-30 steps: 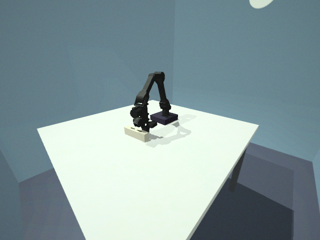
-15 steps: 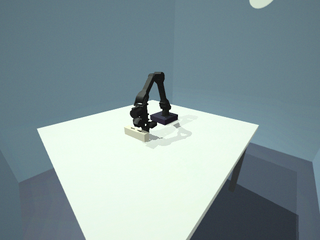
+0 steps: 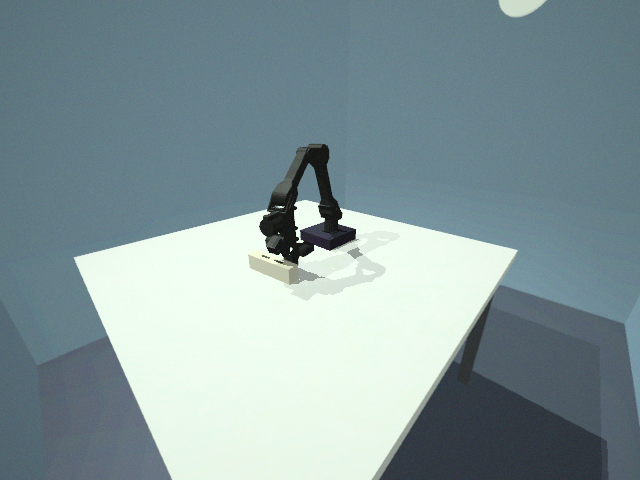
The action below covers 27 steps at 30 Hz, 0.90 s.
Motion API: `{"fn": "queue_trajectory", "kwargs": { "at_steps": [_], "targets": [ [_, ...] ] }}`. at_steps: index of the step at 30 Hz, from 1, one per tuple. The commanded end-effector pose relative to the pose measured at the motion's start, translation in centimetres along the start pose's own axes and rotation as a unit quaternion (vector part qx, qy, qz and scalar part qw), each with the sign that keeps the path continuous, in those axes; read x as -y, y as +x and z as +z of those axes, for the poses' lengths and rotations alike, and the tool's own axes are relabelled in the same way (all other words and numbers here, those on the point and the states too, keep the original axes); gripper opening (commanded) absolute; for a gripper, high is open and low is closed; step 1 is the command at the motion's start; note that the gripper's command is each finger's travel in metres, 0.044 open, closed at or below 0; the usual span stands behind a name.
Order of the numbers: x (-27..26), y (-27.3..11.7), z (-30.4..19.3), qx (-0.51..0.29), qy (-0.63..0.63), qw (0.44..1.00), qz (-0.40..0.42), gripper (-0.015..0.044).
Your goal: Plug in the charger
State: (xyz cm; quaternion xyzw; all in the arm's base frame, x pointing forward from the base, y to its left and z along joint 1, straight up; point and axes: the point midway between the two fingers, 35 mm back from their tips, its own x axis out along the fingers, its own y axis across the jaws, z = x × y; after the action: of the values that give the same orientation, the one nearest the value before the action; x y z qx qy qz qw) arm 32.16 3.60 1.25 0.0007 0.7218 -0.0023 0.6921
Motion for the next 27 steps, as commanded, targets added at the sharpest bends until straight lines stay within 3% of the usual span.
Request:
{"fn": "queue_trajectory", "kwargs": {
  "at_steps": [1,27],
  "targets": [
    [-0.10,-0.17,0.26,0.003,0.000,1.000,0.003,0.0000],
    [-0.10,-0.22,0.70,0.003,0.000,1.000,0.003,0.0000]
  ]
}}
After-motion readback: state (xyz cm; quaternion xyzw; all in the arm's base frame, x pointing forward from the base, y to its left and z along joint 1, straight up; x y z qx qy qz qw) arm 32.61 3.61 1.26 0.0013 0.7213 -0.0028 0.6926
